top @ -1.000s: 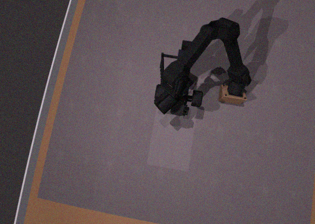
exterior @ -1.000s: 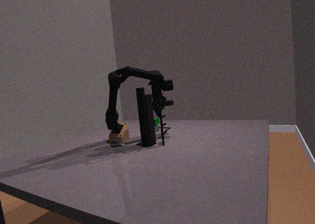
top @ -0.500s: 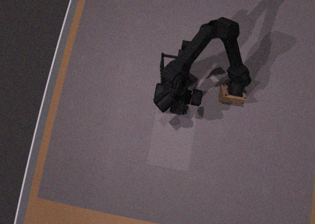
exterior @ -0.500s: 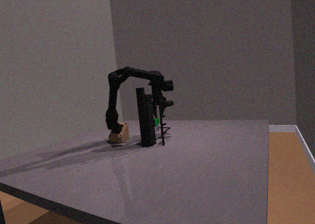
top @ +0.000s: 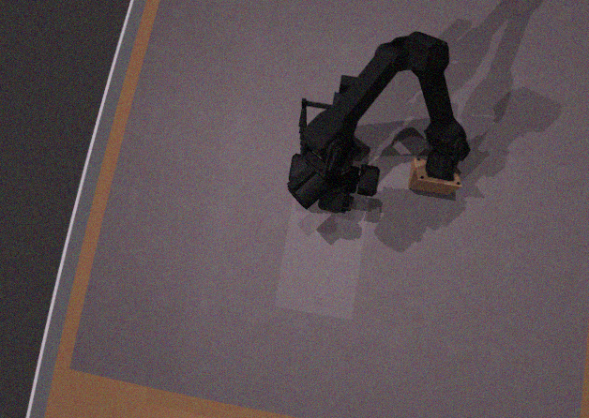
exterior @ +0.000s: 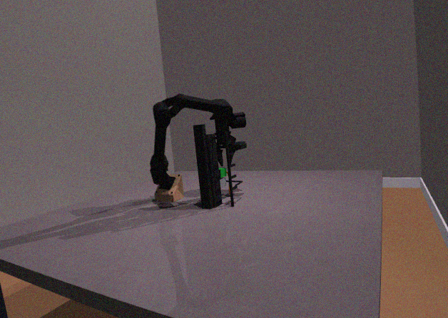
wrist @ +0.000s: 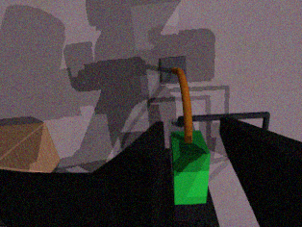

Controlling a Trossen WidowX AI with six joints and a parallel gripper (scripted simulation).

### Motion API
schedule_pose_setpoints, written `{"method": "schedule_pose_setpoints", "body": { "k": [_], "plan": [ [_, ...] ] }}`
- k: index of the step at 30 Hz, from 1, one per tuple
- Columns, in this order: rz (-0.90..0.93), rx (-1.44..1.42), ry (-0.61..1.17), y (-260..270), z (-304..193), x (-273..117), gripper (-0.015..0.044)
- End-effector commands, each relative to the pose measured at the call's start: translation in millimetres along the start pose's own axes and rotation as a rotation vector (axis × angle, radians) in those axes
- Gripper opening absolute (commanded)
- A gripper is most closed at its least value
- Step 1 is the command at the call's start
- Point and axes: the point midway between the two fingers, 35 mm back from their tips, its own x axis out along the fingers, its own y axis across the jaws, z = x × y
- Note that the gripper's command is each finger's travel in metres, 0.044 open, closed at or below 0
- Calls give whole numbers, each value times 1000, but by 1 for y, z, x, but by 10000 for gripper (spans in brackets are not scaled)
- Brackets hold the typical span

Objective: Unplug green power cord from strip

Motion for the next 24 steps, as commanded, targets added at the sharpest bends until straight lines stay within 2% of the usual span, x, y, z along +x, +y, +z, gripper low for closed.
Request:
{"method": "schedule_pose_setpoints", "body": {
  "k": [1,24],
  "plan": [
    [-4,-1,-1,0,-9,-2,160],
    [-4,-1,1,1,-37,-1,160]
  ]
}}
